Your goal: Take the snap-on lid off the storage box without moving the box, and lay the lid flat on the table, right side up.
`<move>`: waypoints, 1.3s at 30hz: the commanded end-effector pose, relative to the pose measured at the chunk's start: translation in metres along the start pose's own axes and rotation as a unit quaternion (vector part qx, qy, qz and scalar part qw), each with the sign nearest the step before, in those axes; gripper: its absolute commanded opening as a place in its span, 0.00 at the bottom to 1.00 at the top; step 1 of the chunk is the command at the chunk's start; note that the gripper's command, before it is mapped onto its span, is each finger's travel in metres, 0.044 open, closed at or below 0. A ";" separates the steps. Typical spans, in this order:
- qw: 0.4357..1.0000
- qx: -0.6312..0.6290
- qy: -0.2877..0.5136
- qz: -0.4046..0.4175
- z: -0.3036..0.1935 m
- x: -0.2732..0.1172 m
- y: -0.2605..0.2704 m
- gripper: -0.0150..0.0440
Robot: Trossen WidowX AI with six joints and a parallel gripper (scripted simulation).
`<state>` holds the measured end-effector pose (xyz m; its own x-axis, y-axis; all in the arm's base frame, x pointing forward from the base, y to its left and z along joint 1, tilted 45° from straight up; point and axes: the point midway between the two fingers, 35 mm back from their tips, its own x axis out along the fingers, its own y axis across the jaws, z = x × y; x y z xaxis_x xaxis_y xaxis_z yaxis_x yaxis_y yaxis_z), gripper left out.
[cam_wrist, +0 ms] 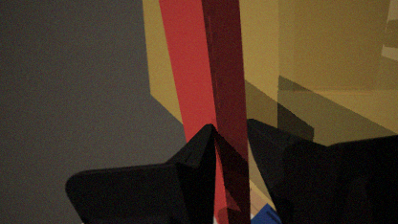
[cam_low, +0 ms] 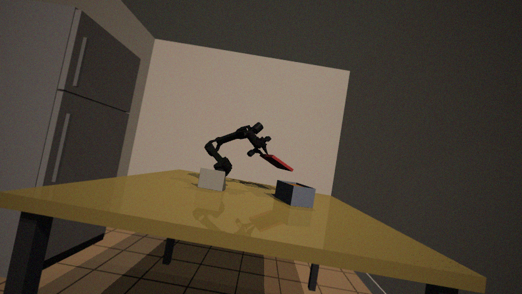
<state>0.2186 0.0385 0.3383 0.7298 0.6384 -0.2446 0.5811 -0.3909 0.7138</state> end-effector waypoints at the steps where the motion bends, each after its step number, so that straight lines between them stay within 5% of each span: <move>1: 1.000 -0.001 -0.003 0.003 0.002 0.002 -0.003 0.25; 39: 1.000 -0.002 -0.003 0.004 0.002 0.022 -0.027 0.25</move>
<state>0.2196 0.0615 0.3134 0.7285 0.6397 -0.2451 0.5815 -0.3882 0.7150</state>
